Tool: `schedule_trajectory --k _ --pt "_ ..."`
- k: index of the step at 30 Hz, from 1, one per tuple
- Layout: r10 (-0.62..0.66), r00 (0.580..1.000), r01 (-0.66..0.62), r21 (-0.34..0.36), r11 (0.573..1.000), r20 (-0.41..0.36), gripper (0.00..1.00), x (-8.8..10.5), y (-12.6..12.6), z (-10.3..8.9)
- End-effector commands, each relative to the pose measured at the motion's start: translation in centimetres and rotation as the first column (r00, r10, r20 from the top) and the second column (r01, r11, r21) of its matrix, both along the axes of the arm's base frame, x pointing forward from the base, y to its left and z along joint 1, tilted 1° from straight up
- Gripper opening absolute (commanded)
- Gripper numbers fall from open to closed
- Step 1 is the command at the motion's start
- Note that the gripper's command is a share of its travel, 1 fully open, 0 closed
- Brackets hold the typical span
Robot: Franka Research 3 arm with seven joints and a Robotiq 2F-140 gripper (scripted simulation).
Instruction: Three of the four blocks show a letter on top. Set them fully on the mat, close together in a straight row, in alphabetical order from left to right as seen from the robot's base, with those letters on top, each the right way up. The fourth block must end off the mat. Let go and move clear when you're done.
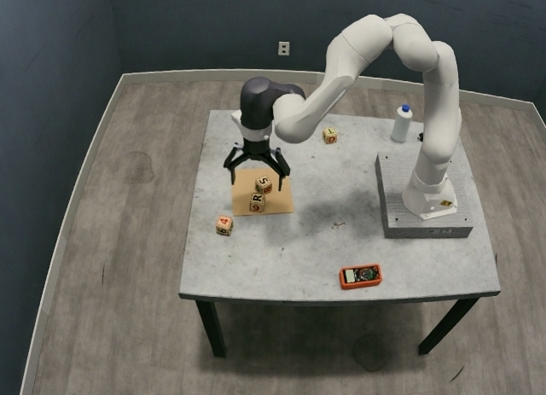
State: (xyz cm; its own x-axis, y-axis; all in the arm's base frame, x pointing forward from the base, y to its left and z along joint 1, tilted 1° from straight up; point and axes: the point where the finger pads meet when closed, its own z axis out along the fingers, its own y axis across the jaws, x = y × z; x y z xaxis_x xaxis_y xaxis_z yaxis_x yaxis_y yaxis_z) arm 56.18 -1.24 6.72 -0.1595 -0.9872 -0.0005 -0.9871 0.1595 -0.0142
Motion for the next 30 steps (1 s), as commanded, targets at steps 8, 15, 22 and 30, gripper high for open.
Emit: schedule_trajectory --k 8,15,22,30 --pt "-0.046 0.999 0.046 0.001 0.999 -0.002 1.00 -0.1 -0.2 0.1" --pt "-0.225 0.974 0.225 0.001 0.974 -0.003 1.00 -0.3 -0.8 0.1" --pt "-0.325 0.946 0.325 0.002 0.946 -0.004 1.00 -0.4 -1.2 0.1" --pt "-0.419 0.908 0.419 0.002 0.908 -0.004 1.00 -0.4 -1.5 0.2"
